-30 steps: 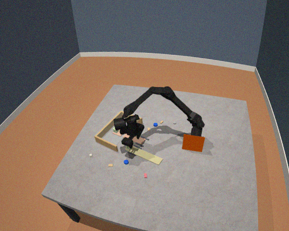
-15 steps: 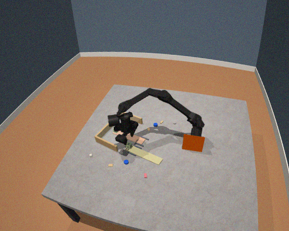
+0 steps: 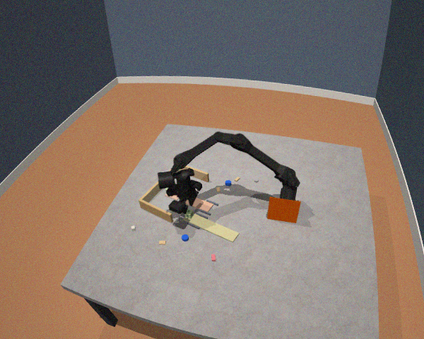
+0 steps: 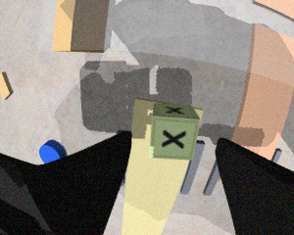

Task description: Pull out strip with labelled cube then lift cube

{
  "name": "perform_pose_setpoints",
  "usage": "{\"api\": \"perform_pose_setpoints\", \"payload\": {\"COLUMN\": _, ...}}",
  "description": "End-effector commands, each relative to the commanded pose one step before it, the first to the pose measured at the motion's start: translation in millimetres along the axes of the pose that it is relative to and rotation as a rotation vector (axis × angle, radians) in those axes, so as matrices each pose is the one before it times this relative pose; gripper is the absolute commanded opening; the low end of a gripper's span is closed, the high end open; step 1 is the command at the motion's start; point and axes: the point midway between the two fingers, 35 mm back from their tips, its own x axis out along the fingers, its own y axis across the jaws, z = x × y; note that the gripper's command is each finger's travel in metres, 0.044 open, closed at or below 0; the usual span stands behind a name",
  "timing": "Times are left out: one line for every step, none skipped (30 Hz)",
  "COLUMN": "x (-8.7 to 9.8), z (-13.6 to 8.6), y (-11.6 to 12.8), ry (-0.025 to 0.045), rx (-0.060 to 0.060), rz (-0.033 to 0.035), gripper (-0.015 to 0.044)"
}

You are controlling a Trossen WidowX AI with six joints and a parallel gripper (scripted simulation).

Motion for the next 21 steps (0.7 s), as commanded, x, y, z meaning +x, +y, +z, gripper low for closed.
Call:
{"api": "perform_pose_setpoints", "payload": {"x": 9.32, "z": -2.24, "y": 0.43, "ry": 0.00107, "rx": -0.0114, "rz": -0.00899, "gripper": 0.0250}}
{"api": "perform_pose_setpoints", "payload": {"x": 1.64, "z": -0.01, "y": 0.00, "ry": -0.00002, "rx": 0.0000, "rz": -0.00009, "gripper": 0.0250}}
{"api": "perform_pose_setpoints", "payload": {"x": 1.64, "z": -0.02, "y": 0.00, "ry": -0.00002, "rx": 0.0000, "rz": -0.00009, "gripper": 0.0250}}
{"api": "perform_pose_setpoints", "payload": {"x": 1.64, "z": -0.03, "y": -0.01, "ry": -0.00002, "rx": 0.0000, "rz": -0.00010, "gripper": 0.0250}}
{"api": "perform_pose_setpoints", "payload": {"x": 1.64, "z": -0.03, "y": -0.01, "ry": -0.00002, "rx": 0.0000, "rz": -0.00011, "gripper": 0.0250}}
{"api": "perform_pose_setpoints", "payload": {"x": 1.64, "z": -0.04, "y": -0.02, "ry": -0.00002, "rx": 0.0000, "rz": -0.00011, "gripper": 0.0250}}
{"api": "perform_pose_setpoints", "payload": {"x": 1.64, "z": -0.05, "y": -0.02, "ry": -0.00002, "rx": 0.0000, "rz": -0.00012, "gripper": 0.0250}}
{"api": "perform_pose_setpoints", "payload": {"x": 1.63, "z": -0.05, "y": -0.02, "ry": -0.00002, "rx": 0.0000, "rz": -0.00012, "gripper": 0.0250}}
{"api": "perform_pose_setpoints", "payload": {"x": 1.63, "z": -0.06, "y": -0.03, "ry": -0.00002, "rx": 0.0000, "rz": -0.00013, "gripper": 0.0250}}
{"api": "perform_pose_setpoints", "payload": {"x": 1.63, "z": -0.07, "y": -0.03, "ry": -0.00002, "rx": 0.0000, "rz": -0.00013, "gripper": 0.0250}}
{"api": "perform_pose_setpoints", "payload": {"x": 1.63, "z": -0.08, "y": -0.04, "ry": -0.00002, "rx": 0.0000, "rz": -0.00014, "gripper": 0.0250}}
{"api": "perform_pose_setpoints", "payload": {"x": 1.63, "z": -0.08, "y": -0.04, "ry": -0.00002, "rx": 0.0000, "rz": -0.00015, "gripper": 0.0250}}
{"api": "perform_pose_setpoints", "payload": {"x": 1.63, "z": -0.09, "y": -0.05, "ry": -0.00002, "rx": 0.0000, "rz": -0.00015, "gripper": 0.0250}}
{"api": "perform_pose_setpoints", "payload": {"x": 1.62, "z": -0.10, "y": -0.05, "ry": -0.00001, "rx": 0.0000, "rz": -0.00016, "gripper": 0.0250}}
{"api": "perform_pose_setpoints", "payload": {"x": 1.62, "z": -0.10, "y": -0.05, "ry": -0.00001, "rx": 0.0000, "rz": -0.00016, "gripper": 0.0250}}
{"api": "perform_pose_setpoints", "payload": {"x": 1.31, "z": -0.09, "y": -0.05, "ry": -0.00001, "rx": 0.0000, "rz": -0.00014, "gripper": 0.0250}}
{"api": "perform_pose_setpoints", "payload": {"x": 0.78, "z": -0.05, "y": -0.03, "ry": -0.00001, "rx": 0.0000, "rz": -0.00008, "gripper": 0.0250}}
{"api": "perform_pose_setpoints", "payload": {"x": 0.26, "z": -0.02, "y": -0.01, "ry": 0.00000, "rx": 0.0000, "rz": -0.00003, "gripper": 0.0250}}
{"api": "perform_pose_setpoints", "payload": {"x": 0.00, "z": 0.00, "y": 0.00, "ry": 0.00000, "rx": 0.0000, "rz": 0.00000, "gripper": 0.0250}}
{"api": "perform_pose_setpoints", "payload": {"x": 0.00, "z": 0.00, "y": 0.00, "ry": 0.00000, "rx": 0.0000, "rz": 0.00000, "gripper": 0.0250}}
{"api": "perform_pose_setpoints", "payload": {"x": 0.00, "z": 0.00, "y": 0.00, "ry": 0.00000, "rx": 0.0000, "rz": 0.00000, "gripper": 0.0250}}
